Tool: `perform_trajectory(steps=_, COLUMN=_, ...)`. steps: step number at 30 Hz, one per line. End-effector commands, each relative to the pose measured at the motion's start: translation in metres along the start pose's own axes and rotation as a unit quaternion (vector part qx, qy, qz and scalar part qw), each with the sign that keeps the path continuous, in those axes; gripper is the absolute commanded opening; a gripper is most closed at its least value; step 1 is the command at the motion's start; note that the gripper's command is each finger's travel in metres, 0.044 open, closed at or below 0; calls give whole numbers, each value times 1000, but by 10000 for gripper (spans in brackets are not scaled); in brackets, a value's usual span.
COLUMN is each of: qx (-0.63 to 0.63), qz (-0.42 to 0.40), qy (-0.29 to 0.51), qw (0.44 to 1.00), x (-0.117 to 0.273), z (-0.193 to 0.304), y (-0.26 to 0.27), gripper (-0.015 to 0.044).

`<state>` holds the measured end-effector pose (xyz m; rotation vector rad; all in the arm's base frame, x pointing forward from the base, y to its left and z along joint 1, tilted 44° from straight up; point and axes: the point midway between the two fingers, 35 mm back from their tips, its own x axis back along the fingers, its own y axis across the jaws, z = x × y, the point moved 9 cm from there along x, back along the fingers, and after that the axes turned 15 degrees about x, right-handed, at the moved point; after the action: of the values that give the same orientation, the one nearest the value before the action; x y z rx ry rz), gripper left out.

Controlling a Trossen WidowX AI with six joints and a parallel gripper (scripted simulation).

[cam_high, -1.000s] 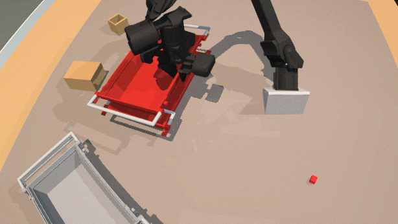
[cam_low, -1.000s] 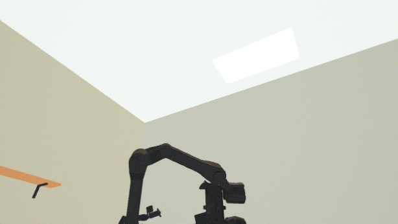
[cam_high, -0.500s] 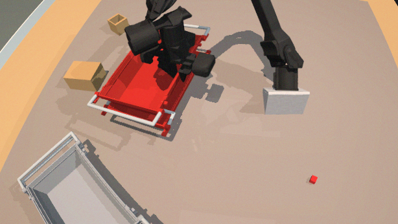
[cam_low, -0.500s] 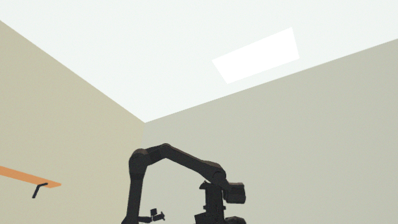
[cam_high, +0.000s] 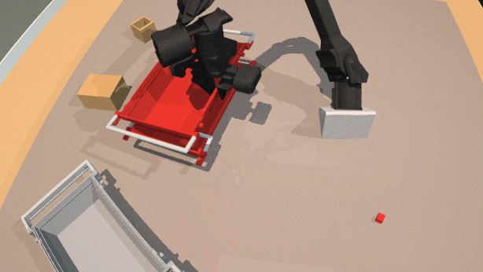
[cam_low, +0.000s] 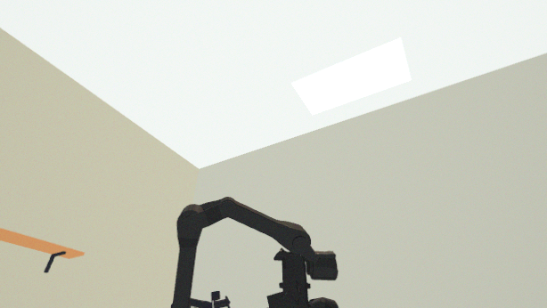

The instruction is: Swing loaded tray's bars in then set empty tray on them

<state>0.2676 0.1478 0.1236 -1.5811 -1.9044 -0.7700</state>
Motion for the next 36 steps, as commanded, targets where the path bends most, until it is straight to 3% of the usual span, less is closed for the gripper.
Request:
perform_trajectory(steps=1, qx=-3, qz=15, qy=1, qw=1000, x=-5, z=-3, y=-1, gripper=15)
perform_trajectory(steps=30, qx=-3, qz=15, qy=1, qw=1000, x=-5, z=-3, y=-1, gripper=440)
perform_trajectory(steps=36, qx=-2, qz=13, qy=0, qw=1000, x=-5, z=-3, y=-1, gripper=440)
